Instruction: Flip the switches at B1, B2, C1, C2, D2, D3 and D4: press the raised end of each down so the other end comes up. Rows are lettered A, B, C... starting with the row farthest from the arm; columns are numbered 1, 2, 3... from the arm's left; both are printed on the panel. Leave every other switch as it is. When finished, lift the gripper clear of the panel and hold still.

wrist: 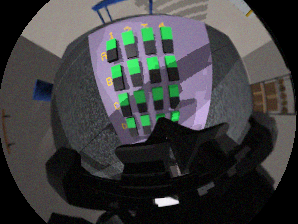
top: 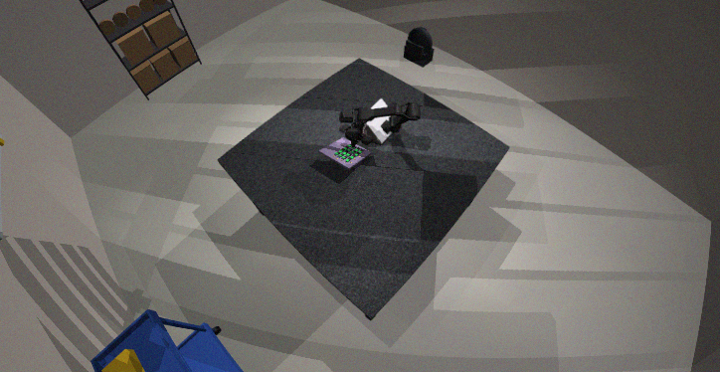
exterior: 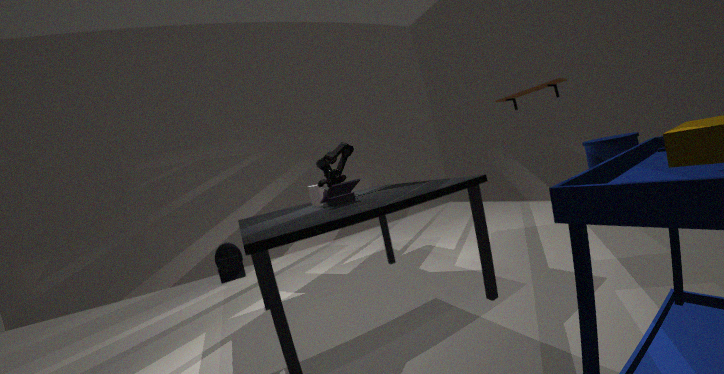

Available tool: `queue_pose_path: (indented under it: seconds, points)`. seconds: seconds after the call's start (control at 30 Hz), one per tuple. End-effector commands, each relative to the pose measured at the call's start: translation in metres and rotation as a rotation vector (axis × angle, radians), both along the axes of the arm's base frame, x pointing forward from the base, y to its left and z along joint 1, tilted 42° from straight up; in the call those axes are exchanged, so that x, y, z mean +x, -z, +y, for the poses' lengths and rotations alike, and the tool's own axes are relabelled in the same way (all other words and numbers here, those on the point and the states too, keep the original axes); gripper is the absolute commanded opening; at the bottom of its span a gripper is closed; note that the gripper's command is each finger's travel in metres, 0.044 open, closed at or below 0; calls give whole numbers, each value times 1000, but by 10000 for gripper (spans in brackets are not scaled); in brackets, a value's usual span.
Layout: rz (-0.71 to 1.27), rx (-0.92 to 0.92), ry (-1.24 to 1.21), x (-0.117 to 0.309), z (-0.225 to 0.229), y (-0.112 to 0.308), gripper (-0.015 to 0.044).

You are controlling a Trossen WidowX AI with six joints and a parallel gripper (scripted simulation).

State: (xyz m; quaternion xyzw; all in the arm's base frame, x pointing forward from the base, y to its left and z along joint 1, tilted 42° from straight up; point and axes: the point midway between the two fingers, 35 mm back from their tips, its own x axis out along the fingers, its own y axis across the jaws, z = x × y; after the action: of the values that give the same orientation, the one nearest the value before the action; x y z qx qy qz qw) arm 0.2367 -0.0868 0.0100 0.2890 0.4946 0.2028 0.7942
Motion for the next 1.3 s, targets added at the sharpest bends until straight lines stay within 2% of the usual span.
queue_pose_path:
  seconds: [0.0,0.83,1.03,1.27]
  points:
    - [-2,5,5,1,0,0,0]
    - [-2,5,5,3,3,2,0]
    - [-17,3,21,-27,-35,-37,0]
    - [-18,4,22,-28,-38,-38,0]
